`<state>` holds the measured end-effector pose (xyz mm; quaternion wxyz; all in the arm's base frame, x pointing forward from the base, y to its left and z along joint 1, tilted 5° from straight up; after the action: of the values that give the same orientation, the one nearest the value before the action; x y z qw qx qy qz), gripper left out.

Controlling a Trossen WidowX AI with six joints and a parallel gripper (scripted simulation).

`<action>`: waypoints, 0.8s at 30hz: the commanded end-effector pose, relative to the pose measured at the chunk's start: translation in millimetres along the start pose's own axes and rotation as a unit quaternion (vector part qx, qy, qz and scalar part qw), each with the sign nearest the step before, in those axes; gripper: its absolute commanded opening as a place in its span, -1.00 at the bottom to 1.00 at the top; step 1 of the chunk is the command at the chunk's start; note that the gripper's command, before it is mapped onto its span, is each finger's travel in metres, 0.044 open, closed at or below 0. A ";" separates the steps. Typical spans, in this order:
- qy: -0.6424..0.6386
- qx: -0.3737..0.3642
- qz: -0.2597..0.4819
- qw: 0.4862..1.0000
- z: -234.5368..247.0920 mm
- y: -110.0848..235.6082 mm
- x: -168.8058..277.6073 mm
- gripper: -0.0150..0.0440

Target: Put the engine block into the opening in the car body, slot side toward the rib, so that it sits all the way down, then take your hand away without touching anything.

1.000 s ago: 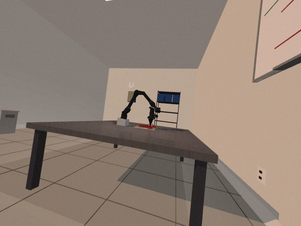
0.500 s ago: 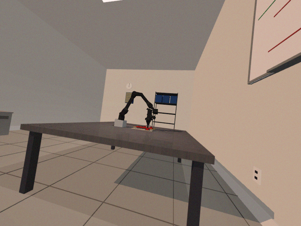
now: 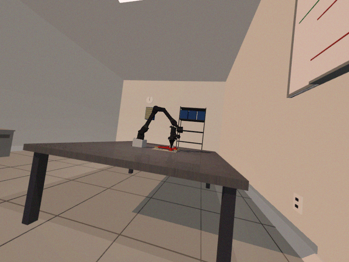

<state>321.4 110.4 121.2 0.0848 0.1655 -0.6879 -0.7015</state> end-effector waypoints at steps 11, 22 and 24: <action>0.000 0.000 0.000 1.000 0.0 0.2 0.0 1.00; -0.001 0.000 0.000 1.000 0.1 3.1 0.0 1.00; -0.002 0.001 0.001 1.000 0.5 13.3 0.3 1.00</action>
<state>319.8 110.1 123.0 0.0889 0.1618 -0.6885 -0.7014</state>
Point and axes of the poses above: the point midway between the two fingers, 35 mm back from their tips, its own y axis back along the fingers, its own z axis across the jaws, x = y × z, the point moved 9 cm from there along y, back along the fingers, and after that the axes turned 15 degrees about y, right-handed, at the moved point
